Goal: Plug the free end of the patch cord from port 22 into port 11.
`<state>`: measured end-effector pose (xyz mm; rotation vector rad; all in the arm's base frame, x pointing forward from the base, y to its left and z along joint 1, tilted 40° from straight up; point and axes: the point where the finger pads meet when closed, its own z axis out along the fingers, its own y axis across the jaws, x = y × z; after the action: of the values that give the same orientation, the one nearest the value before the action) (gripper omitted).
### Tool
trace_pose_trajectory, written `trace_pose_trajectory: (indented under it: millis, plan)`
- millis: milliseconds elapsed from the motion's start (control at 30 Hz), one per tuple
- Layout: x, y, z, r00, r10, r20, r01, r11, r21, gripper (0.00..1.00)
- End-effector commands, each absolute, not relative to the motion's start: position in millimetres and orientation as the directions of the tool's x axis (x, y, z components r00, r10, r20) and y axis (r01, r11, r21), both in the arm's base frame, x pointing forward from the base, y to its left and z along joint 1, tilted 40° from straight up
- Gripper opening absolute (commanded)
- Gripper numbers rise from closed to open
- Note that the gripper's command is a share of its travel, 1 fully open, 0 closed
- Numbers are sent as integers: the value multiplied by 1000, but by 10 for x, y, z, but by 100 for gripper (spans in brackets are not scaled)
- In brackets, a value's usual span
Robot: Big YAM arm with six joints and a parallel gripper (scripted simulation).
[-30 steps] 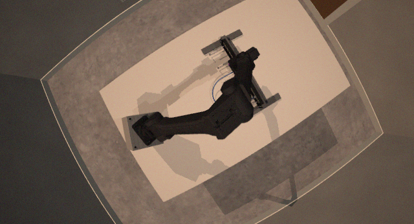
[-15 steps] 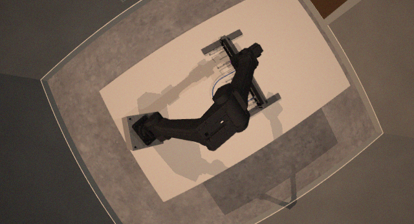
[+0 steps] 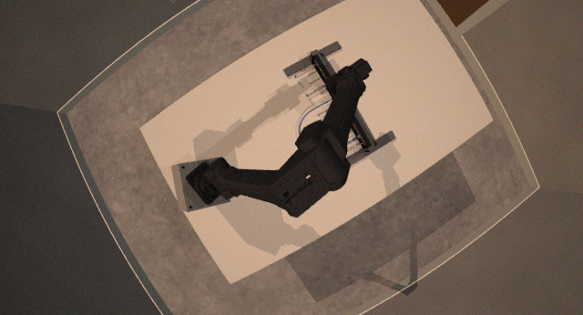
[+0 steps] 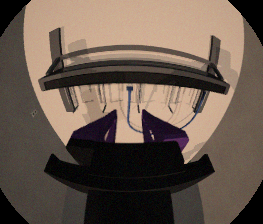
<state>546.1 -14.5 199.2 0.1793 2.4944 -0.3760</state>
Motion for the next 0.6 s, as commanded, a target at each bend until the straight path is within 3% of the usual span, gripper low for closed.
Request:
trace_pose_trajectory:
  millis: [0,67,100,567]
  plan:
    - [5453,-66,2147,-794,36,-607,209,953,-218,36]
    - [5453,-66,2147,-794,36,-607,209,953,-218,36]
    - [5456,-74,2130,-796,36,-604,210,953,-219,0]
    - [5443,-152,2023,-809,49,-586,220,949,-225,0]
